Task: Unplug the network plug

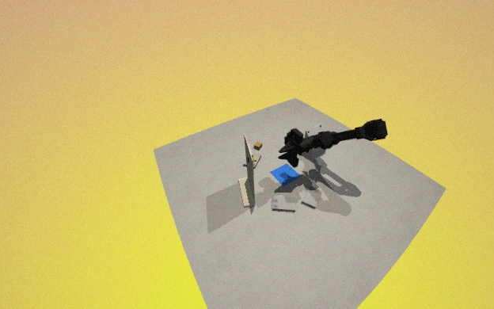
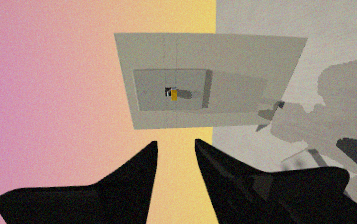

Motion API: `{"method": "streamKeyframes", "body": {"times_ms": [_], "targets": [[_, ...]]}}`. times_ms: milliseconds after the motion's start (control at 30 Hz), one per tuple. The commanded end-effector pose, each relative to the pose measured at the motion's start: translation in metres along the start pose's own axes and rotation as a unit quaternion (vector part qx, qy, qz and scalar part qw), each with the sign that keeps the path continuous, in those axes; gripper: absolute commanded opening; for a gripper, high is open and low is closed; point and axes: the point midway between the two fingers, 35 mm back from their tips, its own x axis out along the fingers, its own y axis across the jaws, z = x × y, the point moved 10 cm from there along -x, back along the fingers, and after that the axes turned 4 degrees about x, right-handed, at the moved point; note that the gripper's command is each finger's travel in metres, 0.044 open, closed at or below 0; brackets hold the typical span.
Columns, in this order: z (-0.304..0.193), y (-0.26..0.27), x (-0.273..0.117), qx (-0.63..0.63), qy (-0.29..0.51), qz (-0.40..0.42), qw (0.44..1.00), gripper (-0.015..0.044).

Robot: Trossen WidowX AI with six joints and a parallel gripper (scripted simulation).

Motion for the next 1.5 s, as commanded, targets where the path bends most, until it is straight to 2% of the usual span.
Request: {"method": "streamKeyframes", "body": {"times_ms": [0, 500, 1467], "targets": [[0.001, 0.002, 0.012, 0.003, 0.003, -0.001, 1.0, 0.0156], [0.013, 0.0, 0.049, 0.003, 0.004, 0.0, 1.0, 0.0156], [0.022, 0.002, 0.089, 0.003, 0.004, 0.0, 1.0, 0.0156]]}}
